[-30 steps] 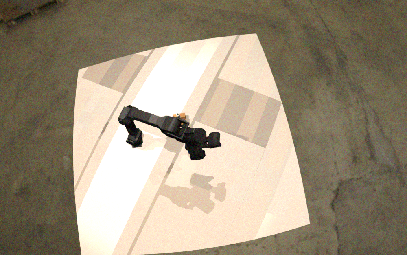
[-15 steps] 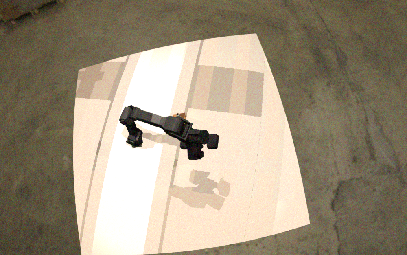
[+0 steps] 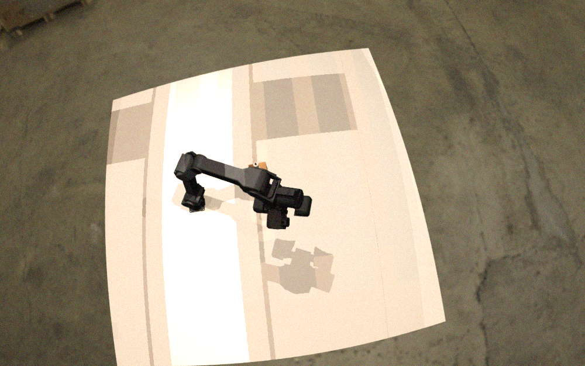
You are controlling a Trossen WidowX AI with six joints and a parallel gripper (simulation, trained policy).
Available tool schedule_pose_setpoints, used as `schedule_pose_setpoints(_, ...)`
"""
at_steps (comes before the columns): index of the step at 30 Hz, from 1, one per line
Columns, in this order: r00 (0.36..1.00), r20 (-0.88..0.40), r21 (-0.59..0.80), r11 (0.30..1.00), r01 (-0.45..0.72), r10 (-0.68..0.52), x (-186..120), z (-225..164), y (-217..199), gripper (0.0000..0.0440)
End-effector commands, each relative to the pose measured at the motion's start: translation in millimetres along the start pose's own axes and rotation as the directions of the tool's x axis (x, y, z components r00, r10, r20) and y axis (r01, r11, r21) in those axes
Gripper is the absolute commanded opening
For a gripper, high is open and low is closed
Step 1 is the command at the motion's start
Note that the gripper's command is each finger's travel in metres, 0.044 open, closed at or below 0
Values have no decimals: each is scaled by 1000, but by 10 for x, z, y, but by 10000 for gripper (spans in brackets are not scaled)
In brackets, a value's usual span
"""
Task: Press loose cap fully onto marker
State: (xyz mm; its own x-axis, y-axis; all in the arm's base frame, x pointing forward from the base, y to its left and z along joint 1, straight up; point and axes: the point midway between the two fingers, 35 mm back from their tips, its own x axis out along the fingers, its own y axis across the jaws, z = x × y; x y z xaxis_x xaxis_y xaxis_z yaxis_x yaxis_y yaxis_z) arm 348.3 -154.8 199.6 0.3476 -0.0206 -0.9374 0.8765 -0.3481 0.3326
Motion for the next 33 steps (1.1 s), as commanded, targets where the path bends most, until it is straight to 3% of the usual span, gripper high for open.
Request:
schedule_pose_setpoints(1, 998, 12, 9, 998, 55, -55, 71, -10, -98, 324)
schedule_pose_setpoints(33, 928, 85, 32, 932, 362, -364, 469, -117, -649, 320)
